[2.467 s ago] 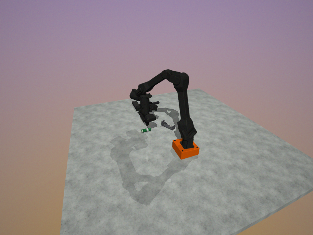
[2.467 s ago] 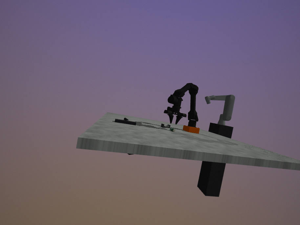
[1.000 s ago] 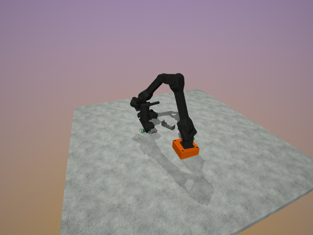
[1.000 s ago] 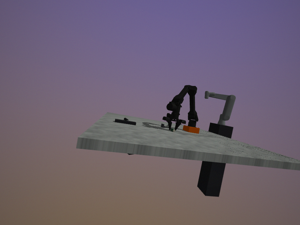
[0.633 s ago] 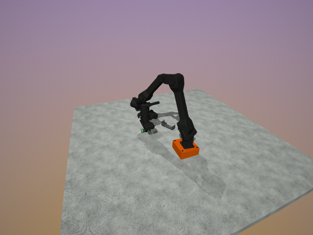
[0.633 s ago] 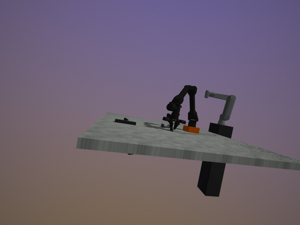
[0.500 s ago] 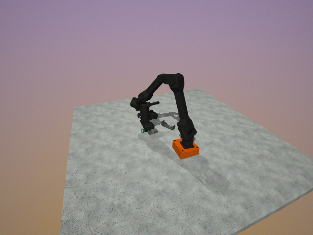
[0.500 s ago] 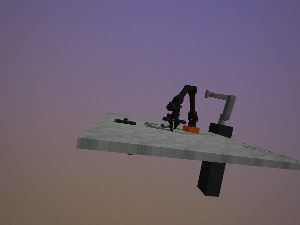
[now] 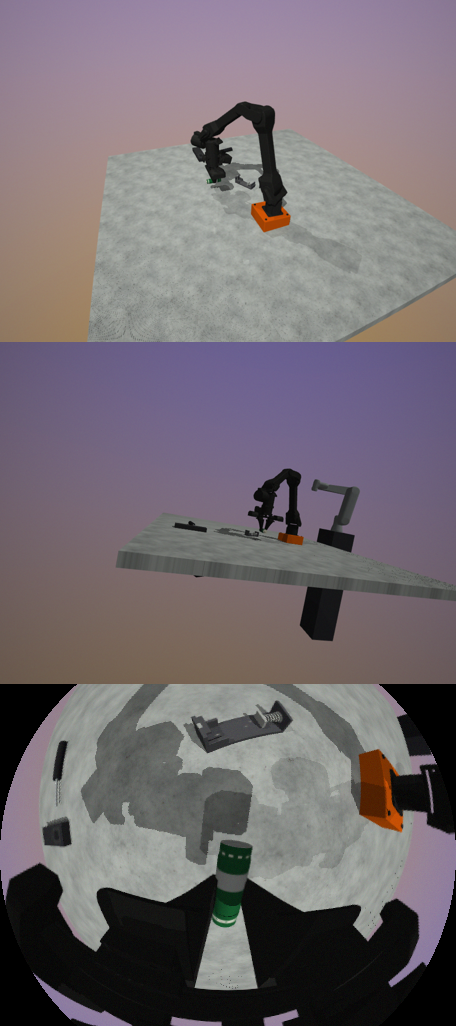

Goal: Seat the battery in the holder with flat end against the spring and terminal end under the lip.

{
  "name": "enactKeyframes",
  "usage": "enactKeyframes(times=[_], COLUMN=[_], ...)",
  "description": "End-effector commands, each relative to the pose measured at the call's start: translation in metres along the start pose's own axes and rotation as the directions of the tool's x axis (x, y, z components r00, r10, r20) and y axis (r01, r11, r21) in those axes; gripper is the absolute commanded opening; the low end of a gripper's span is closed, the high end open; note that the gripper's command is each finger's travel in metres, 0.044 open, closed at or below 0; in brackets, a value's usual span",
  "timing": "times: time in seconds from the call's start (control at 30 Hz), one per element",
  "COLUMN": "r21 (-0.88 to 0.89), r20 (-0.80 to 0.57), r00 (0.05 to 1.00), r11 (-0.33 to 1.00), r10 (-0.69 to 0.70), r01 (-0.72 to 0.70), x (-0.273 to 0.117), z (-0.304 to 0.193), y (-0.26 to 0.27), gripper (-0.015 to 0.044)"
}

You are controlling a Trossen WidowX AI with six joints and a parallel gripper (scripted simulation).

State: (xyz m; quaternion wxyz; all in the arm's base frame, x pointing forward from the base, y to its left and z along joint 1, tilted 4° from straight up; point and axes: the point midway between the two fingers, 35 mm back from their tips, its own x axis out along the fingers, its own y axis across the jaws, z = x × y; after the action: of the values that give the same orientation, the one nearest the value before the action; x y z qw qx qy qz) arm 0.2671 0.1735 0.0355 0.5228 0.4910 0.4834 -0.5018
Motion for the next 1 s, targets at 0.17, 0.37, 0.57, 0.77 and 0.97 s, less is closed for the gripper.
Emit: enactKeyframes(times=[0.17,0.37,0.57,0.77,0.97], r21=[0.399,0.646,0.834,0.85,0.846], r20=[0.002,0.006,0.009,0.008,-0.006], r00=[1.0,1.0,1.0,1.0,1.0], r11=[0.917,0.763,0.552,0.527,0.533], r10=[0.002,0.001,-0.003,-0.005,0.011], r01=[-0.003,-0.005,-0.006,-0.004,0.0], x=[-0.015,-0.022,-0.028,-0.028,-0.024], z=[0.067,0.113,0.155,0.159,0.158], y=[0.014,0.013,0.006,0.005,0.006], gripper=[0.0069,0.0069,0.0069,0.0069,0.0069])
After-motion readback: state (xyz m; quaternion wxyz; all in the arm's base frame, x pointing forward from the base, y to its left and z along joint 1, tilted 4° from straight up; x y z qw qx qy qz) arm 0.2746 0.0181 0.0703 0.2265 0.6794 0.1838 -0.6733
